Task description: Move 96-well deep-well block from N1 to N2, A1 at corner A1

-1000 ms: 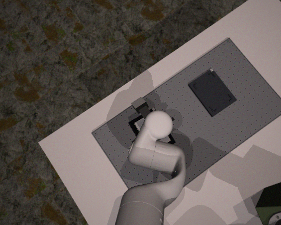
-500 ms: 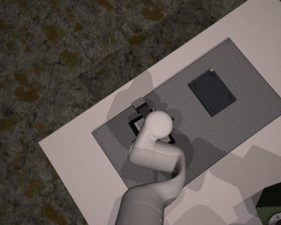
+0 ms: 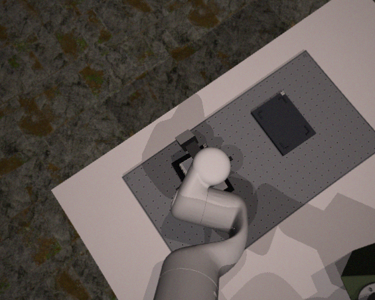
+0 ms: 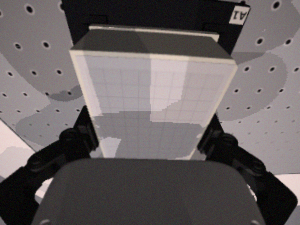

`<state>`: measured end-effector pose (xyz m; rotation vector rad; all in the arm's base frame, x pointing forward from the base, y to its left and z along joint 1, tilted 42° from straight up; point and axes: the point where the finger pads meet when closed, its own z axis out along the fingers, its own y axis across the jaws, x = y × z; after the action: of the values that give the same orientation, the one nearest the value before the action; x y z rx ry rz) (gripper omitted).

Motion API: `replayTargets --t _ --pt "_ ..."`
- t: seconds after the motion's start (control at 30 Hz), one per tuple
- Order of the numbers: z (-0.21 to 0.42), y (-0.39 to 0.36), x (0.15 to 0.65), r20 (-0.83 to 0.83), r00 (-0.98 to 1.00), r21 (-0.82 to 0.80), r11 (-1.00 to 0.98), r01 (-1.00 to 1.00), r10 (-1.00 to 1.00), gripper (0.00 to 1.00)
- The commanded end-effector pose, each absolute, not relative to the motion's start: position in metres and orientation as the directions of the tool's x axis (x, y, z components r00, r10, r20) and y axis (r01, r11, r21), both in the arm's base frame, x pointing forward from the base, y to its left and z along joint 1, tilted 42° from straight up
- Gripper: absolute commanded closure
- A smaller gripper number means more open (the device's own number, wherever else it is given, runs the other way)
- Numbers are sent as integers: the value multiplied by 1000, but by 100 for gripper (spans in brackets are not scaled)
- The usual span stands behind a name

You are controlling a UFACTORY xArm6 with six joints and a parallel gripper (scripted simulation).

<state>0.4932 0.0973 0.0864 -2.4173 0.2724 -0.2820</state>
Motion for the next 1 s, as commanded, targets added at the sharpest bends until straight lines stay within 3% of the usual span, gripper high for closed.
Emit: replayTargets --t 0.0,0.97 --pt "87 97 494 133 954 -653 -748 -120 -269 100" --pt "98 88 490 133 954 -653 -748 -120 -269 100"
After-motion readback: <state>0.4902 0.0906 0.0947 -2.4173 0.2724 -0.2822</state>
